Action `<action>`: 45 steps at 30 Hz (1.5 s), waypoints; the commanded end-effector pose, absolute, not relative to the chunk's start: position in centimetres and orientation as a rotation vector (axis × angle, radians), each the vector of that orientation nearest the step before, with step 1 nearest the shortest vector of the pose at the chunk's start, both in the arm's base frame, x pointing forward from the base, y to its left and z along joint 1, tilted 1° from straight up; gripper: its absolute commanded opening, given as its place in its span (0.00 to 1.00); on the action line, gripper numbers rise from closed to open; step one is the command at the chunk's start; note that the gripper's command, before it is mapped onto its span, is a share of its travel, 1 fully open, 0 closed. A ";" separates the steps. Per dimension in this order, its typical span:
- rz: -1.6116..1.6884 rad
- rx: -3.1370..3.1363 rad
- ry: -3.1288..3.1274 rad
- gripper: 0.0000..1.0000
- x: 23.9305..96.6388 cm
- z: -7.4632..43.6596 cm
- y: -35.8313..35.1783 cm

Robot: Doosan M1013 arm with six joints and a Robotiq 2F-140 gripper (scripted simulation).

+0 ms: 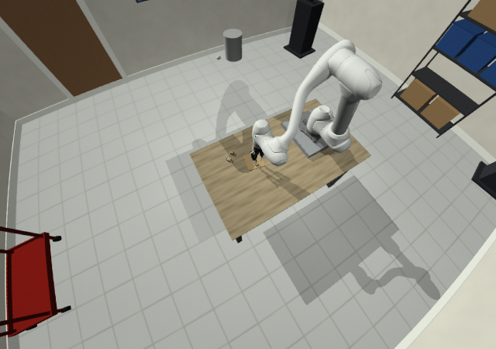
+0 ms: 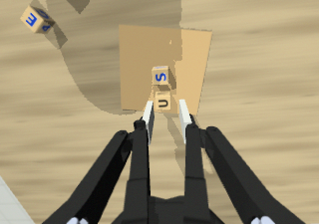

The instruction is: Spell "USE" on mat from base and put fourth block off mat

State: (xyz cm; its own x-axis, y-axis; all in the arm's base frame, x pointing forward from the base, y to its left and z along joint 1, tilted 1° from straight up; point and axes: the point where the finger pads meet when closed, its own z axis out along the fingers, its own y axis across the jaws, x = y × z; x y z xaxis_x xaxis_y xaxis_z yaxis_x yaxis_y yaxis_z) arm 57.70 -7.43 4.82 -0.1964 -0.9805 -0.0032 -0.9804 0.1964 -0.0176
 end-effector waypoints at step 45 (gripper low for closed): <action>-0.021 -1.984 2.418 1.00 57.9 9.1 -7.3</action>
